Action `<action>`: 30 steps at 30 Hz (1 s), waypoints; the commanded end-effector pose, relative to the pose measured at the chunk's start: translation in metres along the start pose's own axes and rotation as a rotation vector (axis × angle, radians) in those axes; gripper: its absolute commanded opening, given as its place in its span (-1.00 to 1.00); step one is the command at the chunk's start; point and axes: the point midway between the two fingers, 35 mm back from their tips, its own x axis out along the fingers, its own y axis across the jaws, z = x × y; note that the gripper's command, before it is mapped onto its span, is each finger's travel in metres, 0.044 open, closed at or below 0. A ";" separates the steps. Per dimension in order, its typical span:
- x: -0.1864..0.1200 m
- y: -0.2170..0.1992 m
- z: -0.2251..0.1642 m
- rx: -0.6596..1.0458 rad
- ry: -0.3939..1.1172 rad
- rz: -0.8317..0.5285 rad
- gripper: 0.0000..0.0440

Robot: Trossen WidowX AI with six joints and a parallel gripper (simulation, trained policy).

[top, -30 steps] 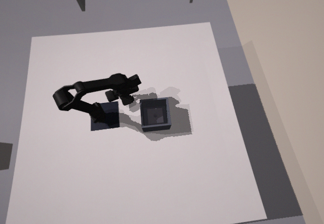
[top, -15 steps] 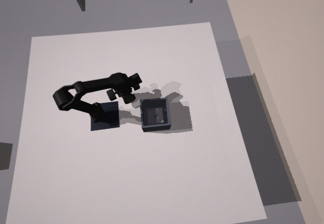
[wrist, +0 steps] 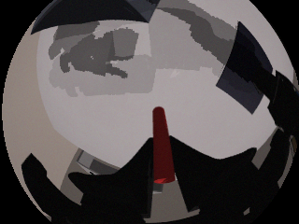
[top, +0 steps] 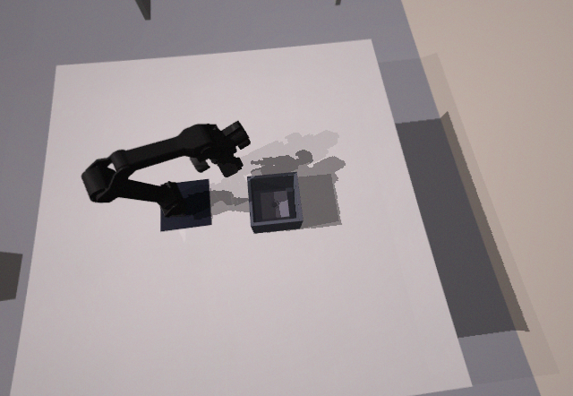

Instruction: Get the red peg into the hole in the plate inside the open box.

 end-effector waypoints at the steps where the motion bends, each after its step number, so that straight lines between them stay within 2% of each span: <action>1: -0.022 0.009 -0.001 -0.032 -0.012 0.061 -1.00; 17: -0.103 0.027 0.034 -0.029 -0.199 0.206 -1.00; 30: -0.125 0.024 0.084 0.074 -0.310 0.160 -1.00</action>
